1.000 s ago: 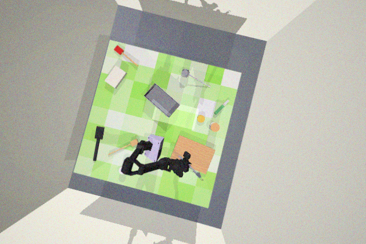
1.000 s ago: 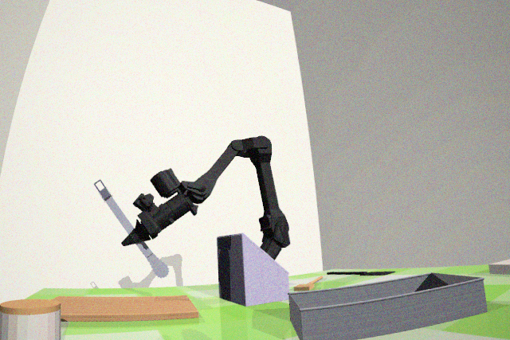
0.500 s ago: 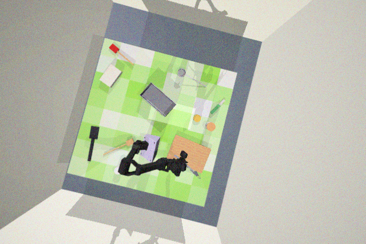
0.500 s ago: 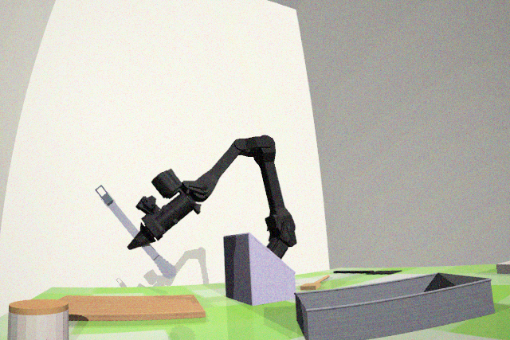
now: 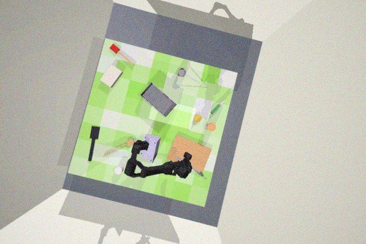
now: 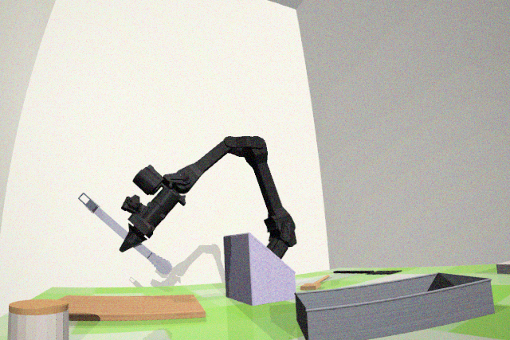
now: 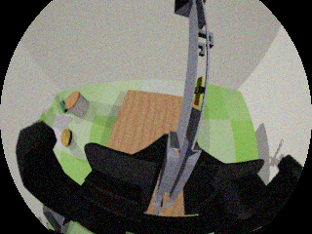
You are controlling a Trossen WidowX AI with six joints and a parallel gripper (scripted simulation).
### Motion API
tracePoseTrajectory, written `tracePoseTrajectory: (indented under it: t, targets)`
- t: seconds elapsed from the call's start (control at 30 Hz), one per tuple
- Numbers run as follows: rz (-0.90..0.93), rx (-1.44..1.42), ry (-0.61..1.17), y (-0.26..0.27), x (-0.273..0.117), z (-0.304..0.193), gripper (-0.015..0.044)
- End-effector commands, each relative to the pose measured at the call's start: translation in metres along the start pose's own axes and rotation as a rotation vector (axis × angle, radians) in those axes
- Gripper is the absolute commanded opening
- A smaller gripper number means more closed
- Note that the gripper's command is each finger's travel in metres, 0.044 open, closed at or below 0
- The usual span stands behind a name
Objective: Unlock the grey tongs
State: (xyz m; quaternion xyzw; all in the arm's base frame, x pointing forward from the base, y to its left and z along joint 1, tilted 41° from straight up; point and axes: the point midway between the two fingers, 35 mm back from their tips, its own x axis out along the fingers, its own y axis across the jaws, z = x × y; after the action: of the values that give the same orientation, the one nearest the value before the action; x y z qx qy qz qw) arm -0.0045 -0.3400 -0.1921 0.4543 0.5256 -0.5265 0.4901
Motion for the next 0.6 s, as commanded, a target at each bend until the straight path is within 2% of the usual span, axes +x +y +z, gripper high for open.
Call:
tracePoseTrajectory:
  t: [0.0, 0.57]
  targets:
    - [0.002, 0.009, 0.020, 0.0000, 0.0009, 0.0097, -0.0150]
    - [0.006, 0.011, 0.219, 0.0005, 0.0087, 0.0190, -0.0150]
